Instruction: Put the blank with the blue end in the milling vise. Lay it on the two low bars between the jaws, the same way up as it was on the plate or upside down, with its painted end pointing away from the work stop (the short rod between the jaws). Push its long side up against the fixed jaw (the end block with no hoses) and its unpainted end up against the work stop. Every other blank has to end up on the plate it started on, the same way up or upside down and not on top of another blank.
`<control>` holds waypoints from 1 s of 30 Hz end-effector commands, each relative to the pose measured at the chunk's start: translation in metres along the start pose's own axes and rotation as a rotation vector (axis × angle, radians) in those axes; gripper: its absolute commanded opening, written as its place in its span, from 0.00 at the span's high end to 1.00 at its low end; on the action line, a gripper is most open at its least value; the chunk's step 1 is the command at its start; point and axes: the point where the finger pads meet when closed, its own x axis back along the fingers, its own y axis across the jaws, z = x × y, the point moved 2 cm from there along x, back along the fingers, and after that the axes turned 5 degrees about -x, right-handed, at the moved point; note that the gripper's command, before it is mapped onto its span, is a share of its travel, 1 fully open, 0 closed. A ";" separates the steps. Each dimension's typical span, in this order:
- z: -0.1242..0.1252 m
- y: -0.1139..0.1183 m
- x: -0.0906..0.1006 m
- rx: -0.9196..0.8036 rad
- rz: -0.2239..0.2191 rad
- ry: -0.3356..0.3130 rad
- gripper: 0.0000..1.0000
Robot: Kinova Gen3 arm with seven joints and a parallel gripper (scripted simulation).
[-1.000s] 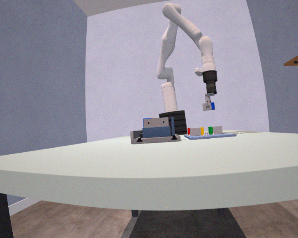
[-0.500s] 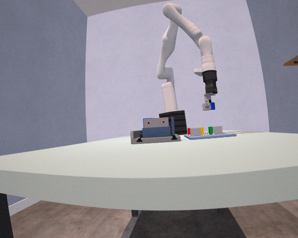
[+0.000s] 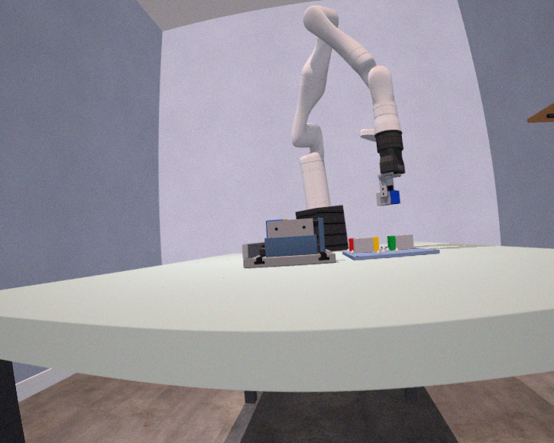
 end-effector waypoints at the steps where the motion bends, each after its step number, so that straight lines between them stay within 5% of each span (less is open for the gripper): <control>1: -0.001 0.001 0.001 -0.029 0.002 -0.004 1.00; 30: -0.001 0.000 0.001 -0.298 0.002 -0.005 1.00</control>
